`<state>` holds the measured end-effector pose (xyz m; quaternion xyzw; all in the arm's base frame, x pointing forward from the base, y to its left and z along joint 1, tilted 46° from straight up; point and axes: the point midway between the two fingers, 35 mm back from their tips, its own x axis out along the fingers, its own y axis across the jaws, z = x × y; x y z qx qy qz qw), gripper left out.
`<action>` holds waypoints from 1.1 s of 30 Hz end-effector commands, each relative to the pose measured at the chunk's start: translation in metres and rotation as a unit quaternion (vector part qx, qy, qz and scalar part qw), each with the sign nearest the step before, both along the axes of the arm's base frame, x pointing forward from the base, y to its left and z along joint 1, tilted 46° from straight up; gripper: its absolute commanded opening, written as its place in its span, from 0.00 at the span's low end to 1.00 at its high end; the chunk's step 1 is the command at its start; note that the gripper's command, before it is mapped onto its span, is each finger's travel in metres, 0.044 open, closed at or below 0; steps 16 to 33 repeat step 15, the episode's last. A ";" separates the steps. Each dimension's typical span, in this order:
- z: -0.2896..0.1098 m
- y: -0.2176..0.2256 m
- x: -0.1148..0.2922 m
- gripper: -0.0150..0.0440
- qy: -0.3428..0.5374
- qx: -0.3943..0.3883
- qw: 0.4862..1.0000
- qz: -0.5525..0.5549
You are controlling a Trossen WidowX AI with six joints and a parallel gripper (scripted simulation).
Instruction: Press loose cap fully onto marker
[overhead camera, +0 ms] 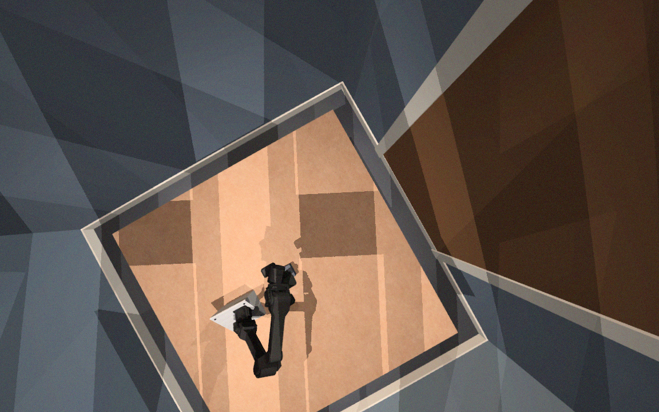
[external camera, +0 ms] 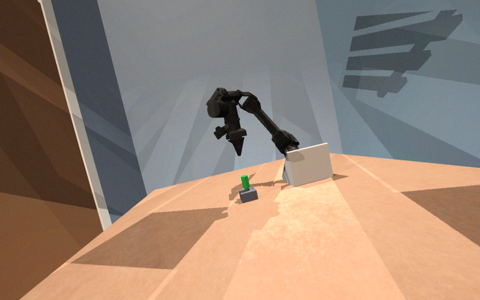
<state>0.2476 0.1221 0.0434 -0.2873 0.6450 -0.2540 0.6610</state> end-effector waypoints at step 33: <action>0.004 0.004 0.000 1.00 -0.002 0.002 1.000 -0.004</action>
